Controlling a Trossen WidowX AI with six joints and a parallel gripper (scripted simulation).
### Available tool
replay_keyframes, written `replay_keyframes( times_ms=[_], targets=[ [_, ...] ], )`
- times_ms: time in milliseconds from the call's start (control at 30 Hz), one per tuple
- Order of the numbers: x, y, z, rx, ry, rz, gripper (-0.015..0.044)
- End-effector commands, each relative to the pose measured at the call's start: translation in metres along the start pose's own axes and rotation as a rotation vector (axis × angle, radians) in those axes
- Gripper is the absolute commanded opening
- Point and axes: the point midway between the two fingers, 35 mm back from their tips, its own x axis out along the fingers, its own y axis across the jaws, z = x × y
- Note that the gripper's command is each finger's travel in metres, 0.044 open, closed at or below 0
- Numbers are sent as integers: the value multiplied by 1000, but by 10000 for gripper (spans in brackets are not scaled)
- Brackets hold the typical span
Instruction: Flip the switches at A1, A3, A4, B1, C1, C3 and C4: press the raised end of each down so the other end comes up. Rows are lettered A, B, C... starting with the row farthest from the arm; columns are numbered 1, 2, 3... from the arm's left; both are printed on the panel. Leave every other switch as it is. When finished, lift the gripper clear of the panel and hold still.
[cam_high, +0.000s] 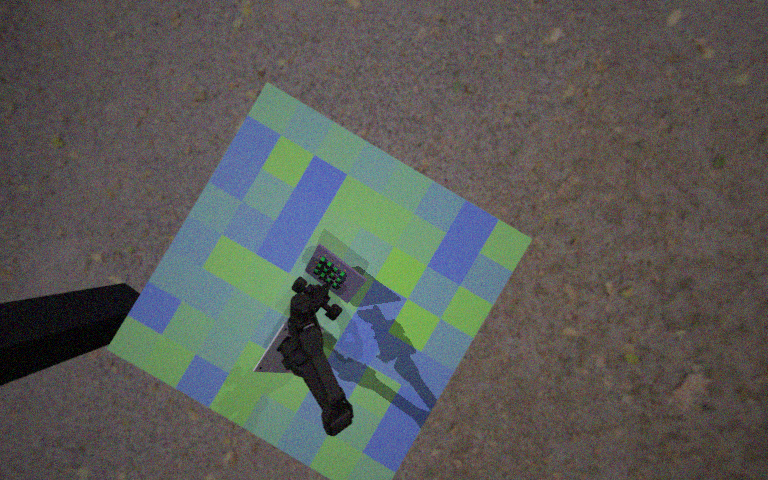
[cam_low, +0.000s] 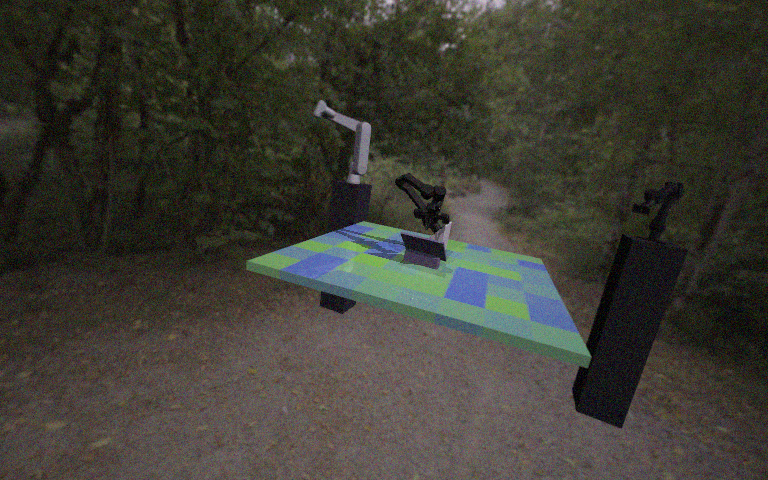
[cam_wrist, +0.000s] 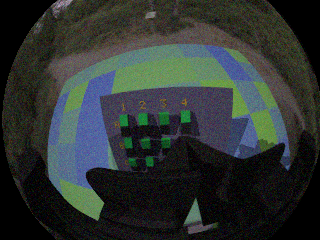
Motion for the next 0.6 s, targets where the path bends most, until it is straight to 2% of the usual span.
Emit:
replay_keyframes(
  times_ms=[0,200,333,567],
  targets=[
    [-1,33,-17,-14,7,6,0],
    [-1,78,-54,-12,0,-2,0],
    [0,79,-55,-12,-1,-1,0],
    [34,78,-56,-13,-28,-4,0]
  ],
)
